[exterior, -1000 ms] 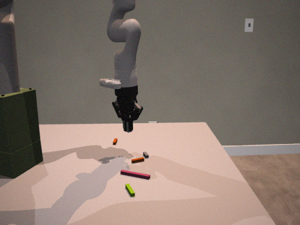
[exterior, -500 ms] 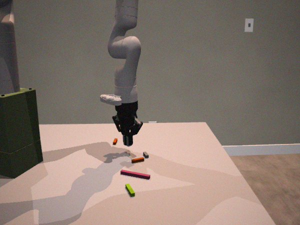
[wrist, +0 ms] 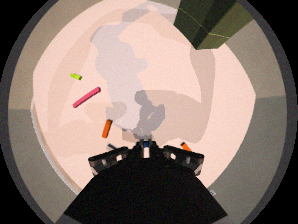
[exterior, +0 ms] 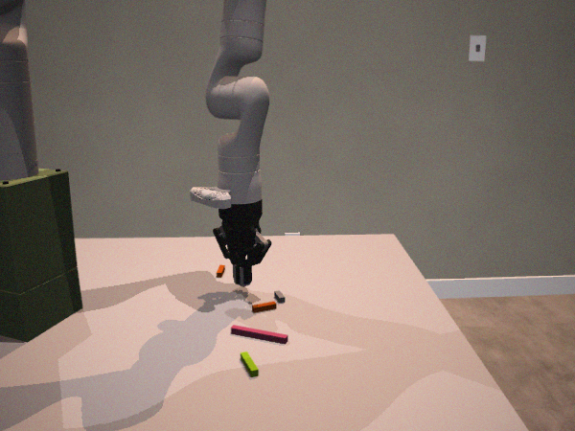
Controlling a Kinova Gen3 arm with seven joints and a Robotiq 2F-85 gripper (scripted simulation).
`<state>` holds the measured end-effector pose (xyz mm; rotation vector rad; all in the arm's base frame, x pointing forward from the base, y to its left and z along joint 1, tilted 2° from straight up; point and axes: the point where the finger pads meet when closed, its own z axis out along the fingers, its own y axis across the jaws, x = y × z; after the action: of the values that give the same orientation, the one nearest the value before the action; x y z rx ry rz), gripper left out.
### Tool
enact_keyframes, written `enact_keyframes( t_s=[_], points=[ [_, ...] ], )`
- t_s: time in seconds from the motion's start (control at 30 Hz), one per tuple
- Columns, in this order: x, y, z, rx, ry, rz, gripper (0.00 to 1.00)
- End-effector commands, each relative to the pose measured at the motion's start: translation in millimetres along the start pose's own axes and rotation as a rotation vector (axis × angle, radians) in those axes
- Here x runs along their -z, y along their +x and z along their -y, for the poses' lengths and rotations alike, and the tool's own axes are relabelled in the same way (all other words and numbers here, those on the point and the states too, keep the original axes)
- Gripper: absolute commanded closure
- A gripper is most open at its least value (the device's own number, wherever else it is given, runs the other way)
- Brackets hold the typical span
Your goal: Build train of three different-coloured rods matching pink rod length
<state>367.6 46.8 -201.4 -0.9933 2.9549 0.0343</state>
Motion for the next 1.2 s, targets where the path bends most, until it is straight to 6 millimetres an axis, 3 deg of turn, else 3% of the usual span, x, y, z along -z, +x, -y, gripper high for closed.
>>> enact_keyframes(
  t_s=[0.0, 1.17],
  points=[
    [0.4, -0.4, 0.2, 0.000, 0.001, 0.001, 0.95],
    [-2.9, -0.4, 0.2, 0.000, 0.001, 0.001, 0.95]
  ],
)
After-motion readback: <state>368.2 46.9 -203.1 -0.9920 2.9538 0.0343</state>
